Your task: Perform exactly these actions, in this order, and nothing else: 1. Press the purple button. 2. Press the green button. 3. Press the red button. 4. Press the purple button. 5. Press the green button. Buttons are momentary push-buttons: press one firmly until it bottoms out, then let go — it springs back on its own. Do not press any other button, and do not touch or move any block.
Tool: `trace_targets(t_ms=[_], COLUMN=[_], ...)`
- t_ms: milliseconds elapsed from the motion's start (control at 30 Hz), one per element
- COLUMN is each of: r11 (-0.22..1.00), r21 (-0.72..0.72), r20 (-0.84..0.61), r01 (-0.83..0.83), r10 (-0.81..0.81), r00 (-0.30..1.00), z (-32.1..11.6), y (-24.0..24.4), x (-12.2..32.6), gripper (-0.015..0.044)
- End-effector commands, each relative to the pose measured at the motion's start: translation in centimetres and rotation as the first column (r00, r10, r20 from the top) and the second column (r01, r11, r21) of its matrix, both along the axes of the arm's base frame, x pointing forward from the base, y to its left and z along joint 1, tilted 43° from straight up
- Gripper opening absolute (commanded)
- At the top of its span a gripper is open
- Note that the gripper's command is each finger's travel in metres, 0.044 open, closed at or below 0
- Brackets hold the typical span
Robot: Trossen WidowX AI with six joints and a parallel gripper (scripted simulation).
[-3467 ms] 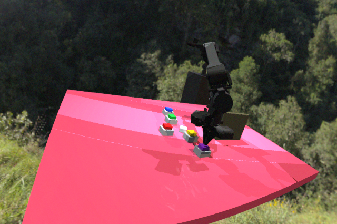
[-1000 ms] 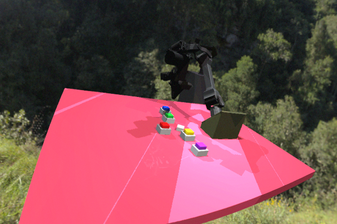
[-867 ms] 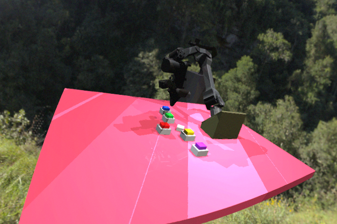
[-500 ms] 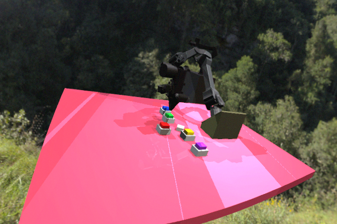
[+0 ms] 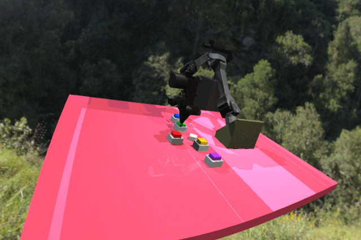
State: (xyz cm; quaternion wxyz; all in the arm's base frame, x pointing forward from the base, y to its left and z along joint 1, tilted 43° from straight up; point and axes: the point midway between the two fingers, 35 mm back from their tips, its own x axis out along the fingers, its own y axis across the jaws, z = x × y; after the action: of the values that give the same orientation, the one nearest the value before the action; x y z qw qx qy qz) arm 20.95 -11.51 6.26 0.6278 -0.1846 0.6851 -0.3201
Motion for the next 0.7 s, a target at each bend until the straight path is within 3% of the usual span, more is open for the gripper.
trace_targets(t_ms=[0, 667], r11=[1.0, 1.0], r21=[-0.004, 0.0], r20=[-0.011, -0.004], r01=[-0.003, -0.001], r10=[0.003, 0.001], r00=[1.0, 1.0], z=[-0.4, 0.41], y=[-0.34, 0.42], x=[-0.32, 0.02], gripper=[0.002, 0.002])
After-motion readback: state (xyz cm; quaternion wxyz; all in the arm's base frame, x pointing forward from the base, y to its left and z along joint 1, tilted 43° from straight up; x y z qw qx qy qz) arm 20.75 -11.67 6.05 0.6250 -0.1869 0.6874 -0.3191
